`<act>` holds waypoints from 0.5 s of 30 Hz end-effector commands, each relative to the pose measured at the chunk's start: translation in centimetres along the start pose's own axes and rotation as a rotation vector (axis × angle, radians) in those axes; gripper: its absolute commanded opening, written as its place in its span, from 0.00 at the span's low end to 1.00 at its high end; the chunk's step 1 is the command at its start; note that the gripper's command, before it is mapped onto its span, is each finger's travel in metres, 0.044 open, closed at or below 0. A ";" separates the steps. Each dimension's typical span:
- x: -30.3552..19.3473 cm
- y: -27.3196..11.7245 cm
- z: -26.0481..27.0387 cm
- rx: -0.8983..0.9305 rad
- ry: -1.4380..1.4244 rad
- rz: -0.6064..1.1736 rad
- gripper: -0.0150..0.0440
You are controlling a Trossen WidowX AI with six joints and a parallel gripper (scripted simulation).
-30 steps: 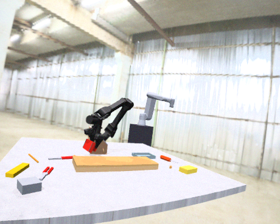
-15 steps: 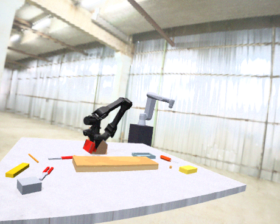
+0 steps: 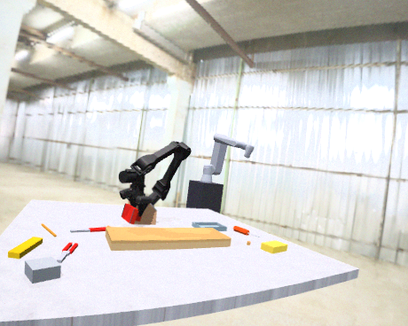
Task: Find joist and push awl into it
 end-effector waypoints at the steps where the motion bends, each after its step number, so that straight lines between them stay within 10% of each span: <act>1: 0.4 -0.3 0.1 0.010 -0.008 0.009 0.25; 15: 1.1 -0.2 0.0 0.024 -0.008 0.079 0.25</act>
Point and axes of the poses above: the point midway between the two fingers, 35 mm back from their tips, its own y axis out along the fingers, its own z axis across the jaws, x = y × z, the point moved 8 cm from there along -y, back along the fingers, and after that the axes turned 11 degrees about -y, right-handed, at the moved point
